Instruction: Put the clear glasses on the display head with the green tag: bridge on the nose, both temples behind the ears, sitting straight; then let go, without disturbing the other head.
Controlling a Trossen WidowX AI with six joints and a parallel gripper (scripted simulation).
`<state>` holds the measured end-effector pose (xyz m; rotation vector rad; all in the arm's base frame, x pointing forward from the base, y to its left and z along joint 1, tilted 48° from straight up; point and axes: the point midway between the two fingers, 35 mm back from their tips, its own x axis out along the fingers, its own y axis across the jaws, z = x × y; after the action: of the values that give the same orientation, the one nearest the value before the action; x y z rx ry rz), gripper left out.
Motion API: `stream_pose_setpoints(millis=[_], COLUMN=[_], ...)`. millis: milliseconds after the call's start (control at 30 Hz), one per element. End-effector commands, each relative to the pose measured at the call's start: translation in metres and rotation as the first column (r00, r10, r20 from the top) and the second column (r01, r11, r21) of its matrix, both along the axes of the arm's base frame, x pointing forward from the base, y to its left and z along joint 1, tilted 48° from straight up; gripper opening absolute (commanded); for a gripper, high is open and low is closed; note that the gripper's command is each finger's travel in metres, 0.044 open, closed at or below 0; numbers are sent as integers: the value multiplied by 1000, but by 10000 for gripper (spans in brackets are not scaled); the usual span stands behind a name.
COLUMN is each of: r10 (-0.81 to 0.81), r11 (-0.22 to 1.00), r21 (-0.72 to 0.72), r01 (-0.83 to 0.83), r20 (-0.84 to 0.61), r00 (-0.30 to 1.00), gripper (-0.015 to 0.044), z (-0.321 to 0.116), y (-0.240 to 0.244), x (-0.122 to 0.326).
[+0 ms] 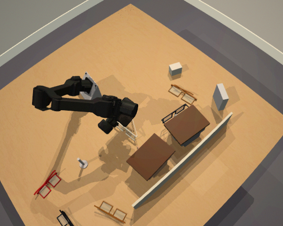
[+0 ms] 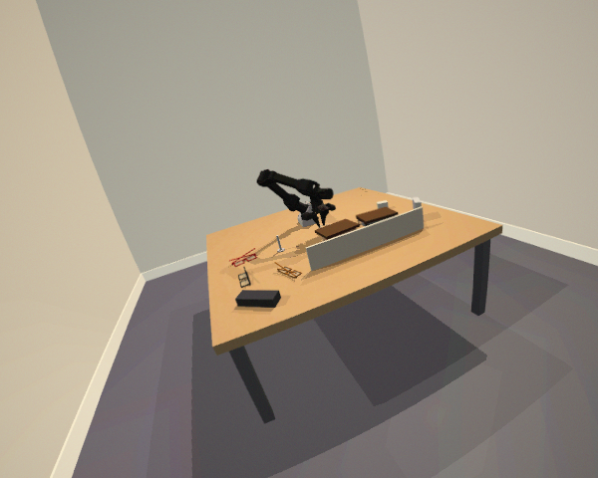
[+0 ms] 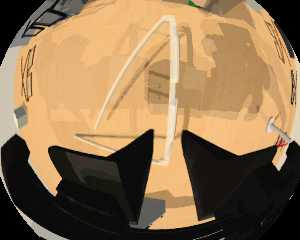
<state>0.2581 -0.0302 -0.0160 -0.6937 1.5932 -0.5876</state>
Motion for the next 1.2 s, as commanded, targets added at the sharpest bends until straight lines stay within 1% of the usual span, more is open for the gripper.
stream_pose_setpoints(millis=[0, 400, 733, 1167], r10=[3, 2, 2, 0], r11=[1000, 1000, 1000, 1000], r21=[-6, -9, -9, -6], r01=[-3, -2, -2, -1], r20=[-7, -8, -8, -7], r00=[1000, 1000, 1000, 1000], gripper=[120, 120, 120, 33], z=[-4, -13, -17, -14], y=[-6, -21, -18, -19], x=[-2, -5, -5, -5])
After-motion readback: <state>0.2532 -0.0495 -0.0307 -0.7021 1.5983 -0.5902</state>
